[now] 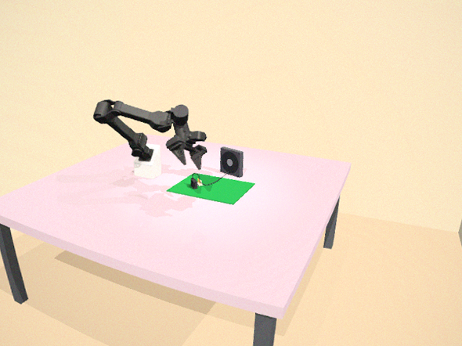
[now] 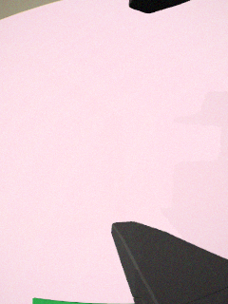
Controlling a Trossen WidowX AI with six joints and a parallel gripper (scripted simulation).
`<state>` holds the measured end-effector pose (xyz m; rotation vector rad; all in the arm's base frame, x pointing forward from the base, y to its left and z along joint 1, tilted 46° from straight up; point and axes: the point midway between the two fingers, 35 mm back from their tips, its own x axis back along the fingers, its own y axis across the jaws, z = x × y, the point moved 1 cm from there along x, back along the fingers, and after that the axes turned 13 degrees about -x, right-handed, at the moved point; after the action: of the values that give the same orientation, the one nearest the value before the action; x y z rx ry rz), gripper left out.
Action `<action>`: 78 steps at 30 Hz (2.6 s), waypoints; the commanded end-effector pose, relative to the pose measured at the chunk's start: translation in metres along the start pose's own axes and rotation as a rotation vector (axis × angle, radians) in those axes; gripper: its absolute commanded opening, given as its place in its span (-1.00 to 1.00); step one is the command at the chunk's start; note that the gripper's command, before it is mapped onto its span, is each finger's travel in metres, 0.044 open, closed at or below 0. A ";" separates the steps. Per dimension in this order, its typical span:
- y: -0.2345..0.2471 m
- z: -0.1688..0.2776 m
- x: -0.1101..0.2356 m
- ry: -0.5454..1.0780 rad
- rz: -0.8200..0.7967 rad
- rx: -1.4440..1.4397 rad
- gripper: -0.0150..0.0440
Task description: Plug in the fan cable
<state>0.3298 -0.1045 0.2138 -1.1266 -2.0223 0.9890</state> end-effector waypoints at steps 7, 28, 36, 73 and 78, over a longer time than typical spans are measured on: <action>0.108 0.031 0.041 -0.017 -0.358 1.103 1.00; 0.130 0.096 0.106 -0.049 -0.706 2.350 1.00; 0.130 0.096 0.106 -0.049 -0.706 2.350 1.00; 0.157 0.153 0.043 -0.047 -0.703 2.351 1.00; 0.159 0.158 0.037 -0.046 -0.702 2.351 1.00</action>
<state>0.2596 -0.0583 0.0091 0.8008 -0.1156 1.7410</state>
